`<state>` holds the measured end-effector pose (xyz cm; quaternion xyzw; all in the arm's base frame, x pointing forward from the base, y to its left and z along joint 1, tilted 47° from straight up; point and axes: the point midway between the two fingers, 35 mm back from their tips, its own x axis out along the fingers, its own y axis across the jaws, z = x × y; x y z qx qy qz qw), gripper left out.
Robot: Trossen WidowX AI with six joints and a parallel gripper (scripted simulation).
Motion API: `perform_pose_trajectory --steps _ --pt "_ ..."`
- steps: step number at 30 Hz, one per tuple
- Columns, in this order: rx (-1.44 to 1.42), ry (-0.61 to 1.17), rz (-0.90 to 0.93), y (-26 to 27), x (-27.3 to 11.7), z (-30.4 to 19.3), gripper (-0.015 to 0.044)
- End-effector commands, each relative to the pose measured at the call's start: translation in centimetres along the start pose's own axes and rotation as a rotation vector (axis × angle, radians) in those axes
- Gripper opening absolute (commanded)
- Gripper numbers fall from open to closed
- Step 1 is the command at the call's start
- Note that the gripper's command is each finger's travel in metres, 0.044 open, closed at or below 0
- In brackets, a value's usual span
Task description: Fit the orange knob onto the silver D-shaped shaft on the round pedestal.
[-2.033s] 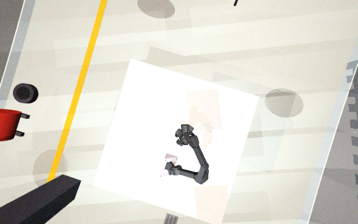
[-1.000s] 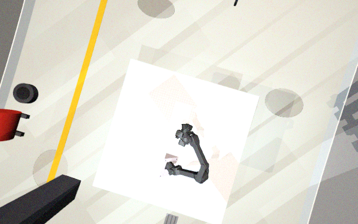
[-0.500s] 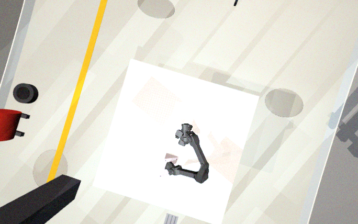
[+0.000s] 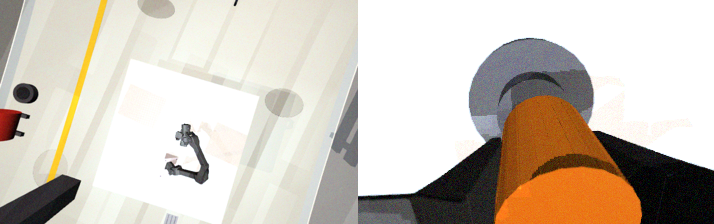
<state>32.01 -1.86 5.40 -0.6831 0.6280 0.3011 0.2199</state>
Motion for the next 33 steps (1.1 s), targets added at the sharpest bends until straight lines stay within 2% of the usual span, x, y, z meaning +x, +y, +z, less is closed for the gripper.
perform_pose_trajectory --steps 1,21,28,33 --pt "-0.017 0.000 0.001 0.35 0.25 0.15 0.0000" --pt "-0.017 0.000 0.001 0.10 -0.15 0.14 0.0000" --pt "-0.216 0.000 0.001 -0.07 -0.24 0.08 0.0000" --pt "-0.226 0.000 0.001 -0.37 -0.14 0.00 0.0000"
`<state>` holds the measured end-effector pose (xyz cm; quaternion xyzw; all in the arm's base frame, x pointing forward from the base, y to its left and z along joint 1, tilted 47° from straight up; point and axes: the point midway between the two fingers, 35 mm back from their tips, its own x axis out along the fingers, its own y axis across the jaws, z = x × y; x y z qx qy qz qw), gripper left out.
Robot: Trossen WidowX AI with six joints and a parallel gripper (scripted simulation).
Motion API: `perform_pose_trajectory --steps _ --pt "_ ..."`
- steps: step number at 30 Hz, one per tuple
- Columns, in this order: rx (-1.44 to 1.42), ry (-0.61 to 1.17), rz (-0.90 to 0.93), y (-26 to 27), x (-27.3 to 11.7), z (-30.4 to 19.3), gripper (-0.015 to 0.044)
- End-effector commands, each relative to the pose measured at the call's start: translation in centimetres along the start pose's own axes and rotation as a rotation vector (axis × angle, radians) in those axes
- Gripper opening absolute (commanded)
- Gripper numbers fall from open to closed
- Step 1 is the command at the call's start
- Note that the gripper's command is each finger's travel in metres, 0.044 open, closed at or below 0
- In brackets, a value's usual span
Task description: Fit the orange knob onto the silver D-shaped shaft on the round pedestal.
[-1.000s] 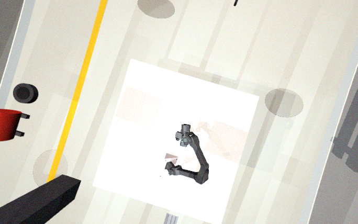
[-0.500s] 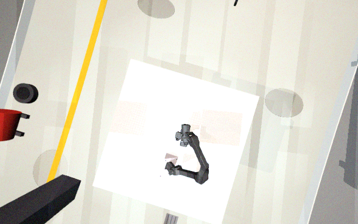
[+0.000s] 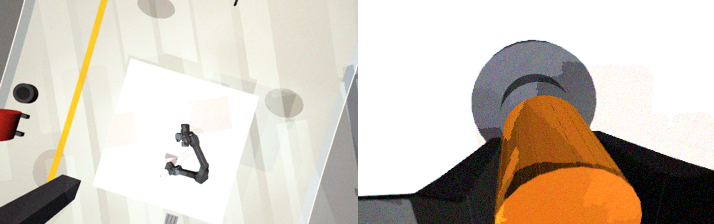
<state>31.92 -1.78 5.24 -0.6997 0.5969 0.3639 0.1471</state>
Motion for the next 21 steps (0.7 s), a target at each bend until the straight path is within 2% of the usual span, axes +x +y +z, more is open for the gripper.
perform_pose_trajectory --steps 1,21 --pt "-0.021 -0.001 -0.007 -0.42 -0.17 -0.32 0.0000" --pt "-0.022 -0.001 -0.007 -0.15 0.05 -0.14 0.0000"
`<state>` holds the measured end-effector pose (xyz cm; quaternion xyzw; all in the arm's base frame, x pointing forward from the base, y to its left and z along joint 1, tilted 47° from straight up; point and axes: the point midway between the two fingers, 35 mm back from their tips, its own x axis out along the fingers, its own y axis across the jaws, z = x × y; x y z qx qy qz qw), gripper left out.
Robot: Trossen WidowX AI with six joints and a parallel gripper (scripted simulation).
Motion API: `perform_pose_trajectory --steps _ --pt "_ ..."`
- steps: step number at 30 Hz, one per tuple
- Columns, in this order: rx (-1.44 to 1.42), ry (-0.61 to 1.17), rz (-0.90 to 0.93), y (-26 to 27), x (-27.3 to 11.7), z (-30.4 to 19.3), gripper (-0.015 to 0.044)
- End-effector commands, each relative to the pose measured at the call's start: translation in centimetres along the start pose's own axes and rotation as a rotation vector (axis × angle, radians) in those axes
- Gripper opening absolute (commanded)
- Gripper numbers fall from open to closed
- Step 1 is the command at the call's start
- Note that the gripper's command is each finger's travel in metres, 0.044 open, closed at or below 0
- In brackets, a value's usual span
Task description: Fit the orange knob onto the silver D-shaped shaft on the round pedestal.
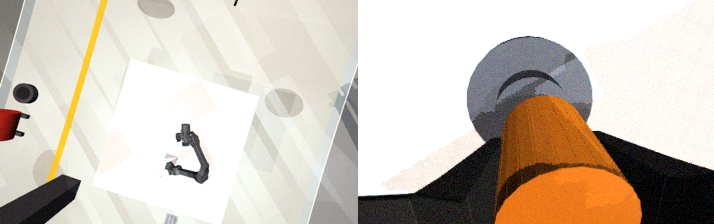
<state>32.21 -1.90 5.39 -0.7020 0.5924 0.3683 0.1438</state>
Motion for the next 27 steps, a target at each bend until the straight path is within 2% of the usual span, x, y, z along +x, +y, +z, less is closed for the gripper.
perform_pose_trajectory --steps 1,27 --pt "-0.008 0.001 -0.002 0.10 0.07 0.17 0.0000" --pt "-0.008 0.001 -0.002 0.24 -0.15 0.18 0.0000"
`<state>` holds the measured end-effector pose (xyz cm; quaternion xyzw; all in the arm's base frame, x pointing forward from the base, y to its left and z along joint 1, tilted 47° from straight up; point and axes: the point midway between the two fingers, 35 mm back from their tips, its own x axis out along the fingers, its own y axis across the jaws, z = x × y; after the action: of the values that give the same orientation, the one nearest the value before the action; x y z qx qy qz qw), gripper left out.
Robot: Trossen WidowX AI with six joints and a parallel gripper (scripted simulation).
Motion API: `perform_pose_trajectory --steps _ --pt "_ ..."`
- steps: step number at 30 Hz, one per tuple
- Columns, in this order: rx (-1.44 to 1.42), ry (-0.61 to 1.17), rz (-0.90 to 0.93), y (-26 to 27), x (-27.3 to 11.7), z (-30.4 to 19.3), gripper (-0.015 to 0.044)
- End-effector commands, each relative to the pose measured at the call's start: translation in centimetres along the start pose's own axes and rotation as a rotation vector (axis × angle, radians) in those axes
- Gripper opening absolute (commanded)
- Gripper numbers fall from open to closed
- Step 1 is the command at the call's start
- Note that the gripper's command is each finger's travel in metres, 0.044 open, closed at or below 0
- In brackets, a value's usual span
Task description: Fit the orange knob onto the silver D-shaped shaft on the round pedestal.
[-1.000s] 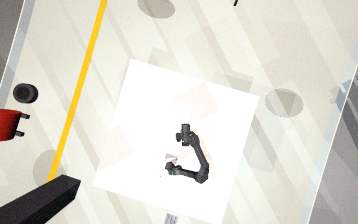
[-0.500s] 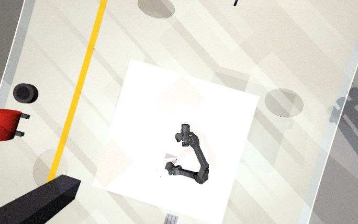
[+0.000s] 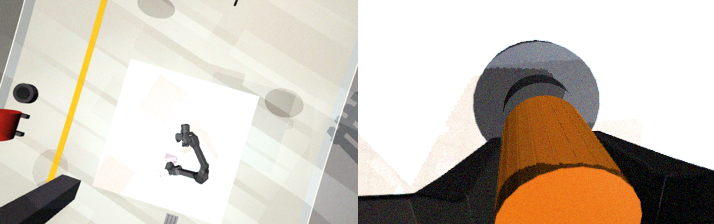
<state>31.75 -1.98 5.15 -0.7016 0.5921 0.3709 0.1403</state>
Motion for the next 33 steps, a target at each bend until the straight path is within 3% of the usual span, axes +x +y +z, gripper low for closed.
perform_pose_trajectory --steps 1,9,33 --pt "0.000 0.000 -0.005 -0.14 -0.41 -0.11 0.0000" --pt "-0.206 0.001 -0.005 -0.36 -0.46 -0.22 0.0000" --pt "-0.209 0.001 -0.005 -0.26 -0.15 -0.10 0.0000"
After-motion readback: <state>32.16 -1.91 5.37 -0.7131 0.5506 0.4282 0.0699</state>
